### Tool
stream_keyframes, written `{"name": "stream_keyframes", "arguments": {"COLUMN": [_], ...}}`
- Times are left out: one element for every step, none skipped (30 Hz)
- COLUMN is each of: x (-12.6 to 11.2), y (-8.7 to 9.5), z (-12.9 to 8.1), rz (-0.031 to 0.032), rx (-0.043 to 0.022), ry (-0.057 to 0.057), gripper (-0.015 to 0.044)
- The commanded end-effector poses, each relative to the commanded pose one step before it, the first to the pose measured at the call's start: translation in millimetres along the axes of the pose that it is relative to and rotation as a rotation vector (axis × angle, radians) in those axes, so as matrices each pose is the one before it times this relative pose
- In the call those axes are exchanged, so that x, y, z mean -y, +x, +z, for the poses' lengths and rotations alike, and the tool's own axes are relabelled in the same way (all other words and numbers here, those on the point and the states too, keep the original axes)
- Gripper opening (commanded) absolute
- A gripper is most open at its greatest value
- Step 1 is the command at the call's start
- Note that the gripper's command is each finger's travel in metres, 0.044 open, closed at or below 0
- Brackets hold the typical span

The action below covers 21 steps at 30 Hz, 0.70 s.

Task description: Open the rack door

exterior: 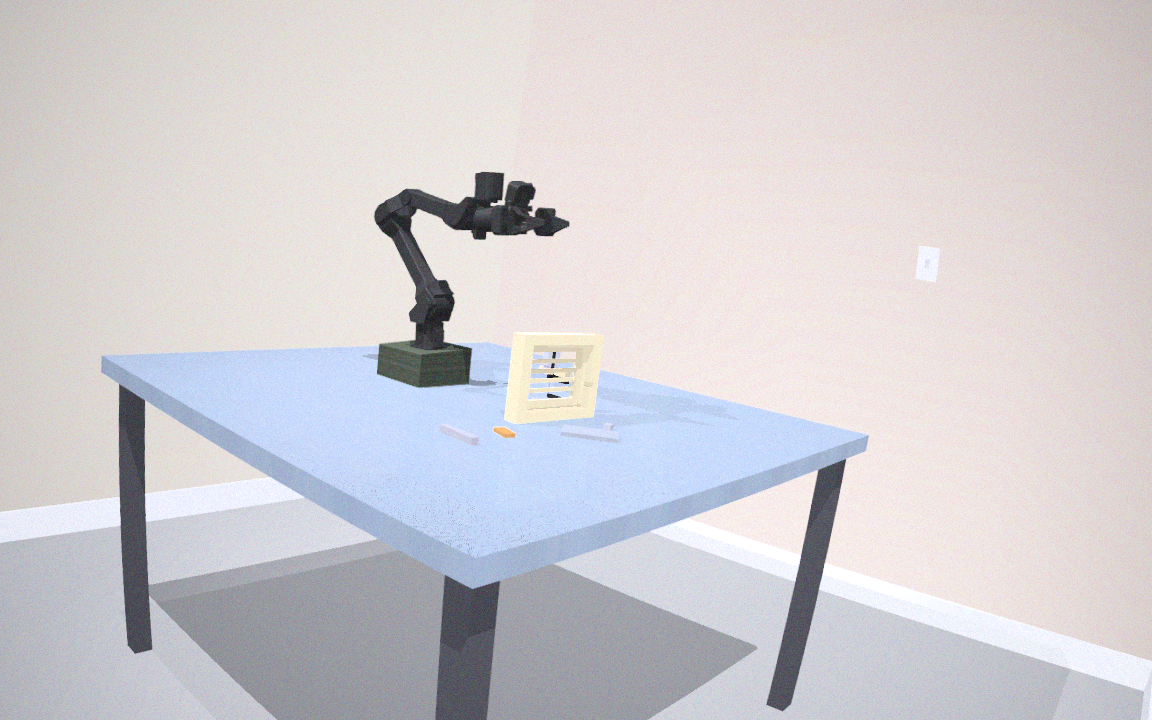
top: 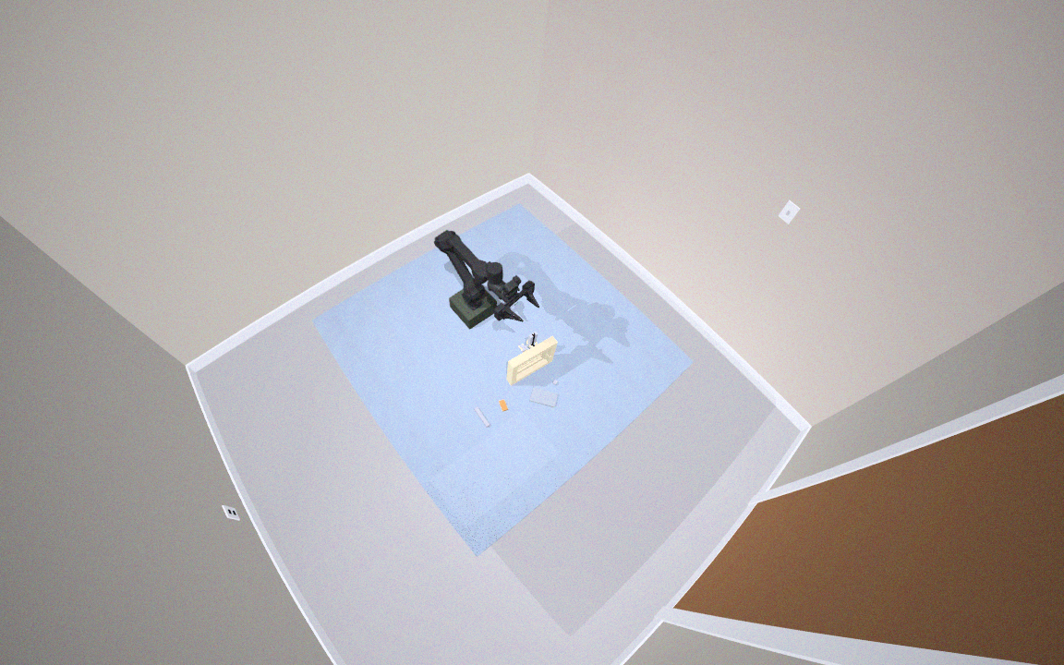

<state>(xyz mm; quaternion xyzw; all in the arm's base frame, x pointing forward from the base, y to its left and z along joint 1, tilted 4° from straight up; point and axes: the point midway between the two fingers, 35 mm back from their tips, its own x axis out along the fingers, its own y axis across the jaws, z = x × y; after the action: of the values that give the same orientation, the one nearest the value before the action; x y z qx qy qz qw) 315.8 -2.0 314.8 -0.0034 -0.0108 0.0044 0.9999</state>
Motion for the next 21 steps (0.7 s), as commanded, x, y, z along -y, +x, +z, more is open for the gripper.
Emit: {"name": "stream_keyframes", "arguments": {"x": [-0.13, -0.39, -0.65, -0.78, -0.78, -0.77, -0.77, -0.76, -0.75, -0.75, -0.74, -0.73, -0.73, -0.72, -0.71, -0.71, -0.7, -0.69, -0.68, -0.68, -0.67], "y": [0.58, 1.72, 2.84, 3.38, 3.36, 3.33, 3.3, 3.27, 3.24, 3.22, 3.19, 3.16, 3.13, 3.09, 3.06, 3.03, 3.0, 2.97, 2.93, 2.9, 2.87], "z": [-0.59, -1.77, -2.95, -3.52, -3.49, -3.45, -3.42, -3.39, -3.36, -3.33, -3.3, -3.27, -3.24, -3.2, -3.17, -3.14, -3.11, -3.08, -3.05, -3.03, -3.0], "rz": [0.00035, 0.00103, 0.00161, 0.00176, 0.00157, 0.00138, 0.00118, 0.00098, 0.00078, 0.00058, 0.00037, 0.00016, -0.00005, -0.00027, -0.00048, -0.0007, -0.00093, -0.00115, -0.00138, -0.00161, -0.00184], "rx": [-0.00473, -0.01419, -0.02367, -0.02846, -0.02848, -0.02849, -0.02851, -0.02852, -0.02853, -0.02854, -0.02854, -0.02855, -0.02855, -0.02855, -0.02855, -0.02854, -0.02854, -0.02853, -0.02852, -0.02851, -0.02849], "ry": [0.0012, 0.0037, 0.006, 0.0071, 0.007, 0.0069, 0.0067, 0.0066, 0.0064, 0.0063, 0.0062, 0.006, 0.0059, 0.0058, 0.0056, 0.0055, 0.0054, 0.0052, 0.0051, 0.005, 0.0049], "gripper": [0.0374, 0.0348, 0.0321, 0.0295, 0.0285, 0.0285, 0.0285, 0.0285, 0.0285, 0.0285, 0.0285, 0.0285, 0.0285, 0.0285, 0.0285, 0.0285, 0.0285, 0.0285, 0.0285, 0.0285, 0.0285]}}
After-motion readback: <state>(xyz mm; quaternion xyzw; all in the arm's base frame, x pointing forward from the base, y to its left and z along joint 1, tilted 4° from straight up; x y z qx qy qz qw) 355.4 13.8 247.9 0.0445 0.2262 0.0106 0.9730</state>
